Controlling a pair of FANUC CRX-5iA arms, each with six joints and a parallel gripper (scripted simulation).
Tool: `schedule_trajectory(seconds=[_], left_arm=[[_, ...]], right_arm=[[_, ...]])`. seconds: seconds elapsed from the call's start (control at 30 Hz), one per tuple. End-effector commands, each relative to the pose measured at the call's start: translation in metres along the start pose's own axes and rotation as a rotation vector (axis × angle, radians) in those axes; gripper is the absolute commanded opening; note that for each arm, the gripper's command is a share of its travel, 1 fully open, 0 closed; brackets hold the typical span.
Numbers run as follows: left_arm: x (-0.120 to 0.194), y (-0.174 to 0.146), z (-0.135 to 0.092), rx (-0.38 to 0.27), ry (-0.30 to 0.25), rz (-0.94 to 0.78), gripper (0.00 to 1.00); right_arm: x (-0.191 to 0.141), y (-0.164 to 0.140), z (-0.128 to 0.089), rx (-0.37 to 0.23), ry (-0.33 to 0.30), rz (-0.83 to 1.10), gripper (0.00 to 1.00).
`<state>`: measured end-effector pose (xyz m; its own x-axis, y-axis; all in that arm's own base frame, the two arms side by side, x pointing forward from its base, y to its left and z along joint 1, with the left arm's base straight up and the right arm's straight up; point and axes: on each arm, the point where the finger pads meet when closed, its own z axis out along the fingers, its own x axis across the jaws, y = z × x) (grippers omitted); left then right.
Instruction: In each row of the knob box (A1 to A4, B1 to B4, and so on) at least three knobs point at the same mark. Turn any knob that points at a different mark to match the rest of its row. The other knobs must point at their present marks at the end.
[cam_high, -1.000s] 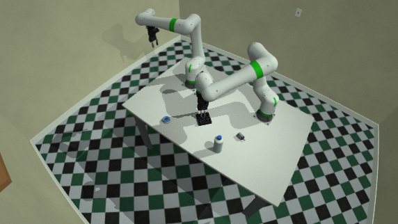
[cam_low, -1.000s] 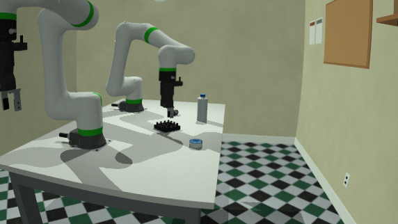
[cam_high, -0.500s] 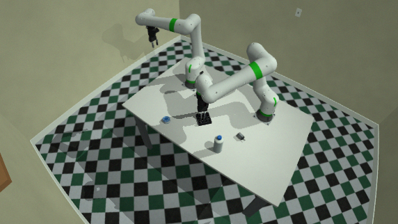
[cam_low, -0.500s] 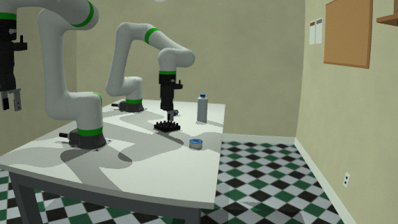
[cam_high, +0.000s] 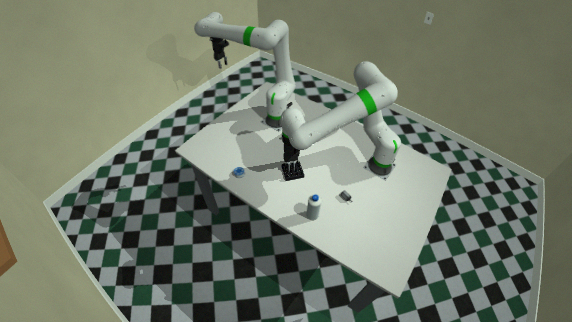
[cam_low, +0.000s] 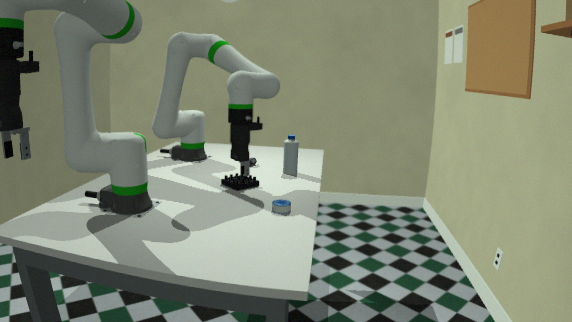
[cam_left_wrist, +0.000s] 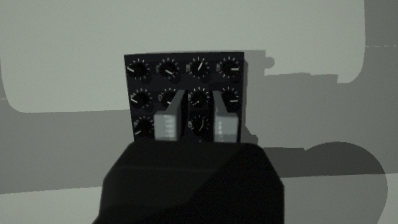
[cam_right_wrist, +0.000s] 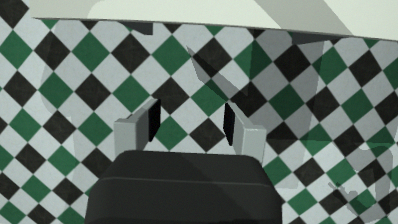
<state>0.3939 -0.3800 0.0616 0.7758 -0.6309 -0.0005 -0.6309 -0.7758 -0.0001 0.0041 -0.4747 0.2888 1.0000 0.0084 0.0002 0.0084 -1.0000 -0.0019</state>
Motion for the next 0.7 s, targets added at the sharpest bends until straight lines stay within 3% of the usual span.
schedule_trajectory(seconds=[0.0,0.67], left_arm=[[0.0006,0.0001,-0.0007,0.000,0.002,0.000,0.46],[0.0006,0.0001,0.0010,0.000,0.002,0.000,0.46]], right_arm=[[-0.0001,0.0002,-0.0008,-0.002,0.000,0.000,1.00],[-0.0001,0.0002,-0.0008,-0.002,0.000,0.000,1.00]])
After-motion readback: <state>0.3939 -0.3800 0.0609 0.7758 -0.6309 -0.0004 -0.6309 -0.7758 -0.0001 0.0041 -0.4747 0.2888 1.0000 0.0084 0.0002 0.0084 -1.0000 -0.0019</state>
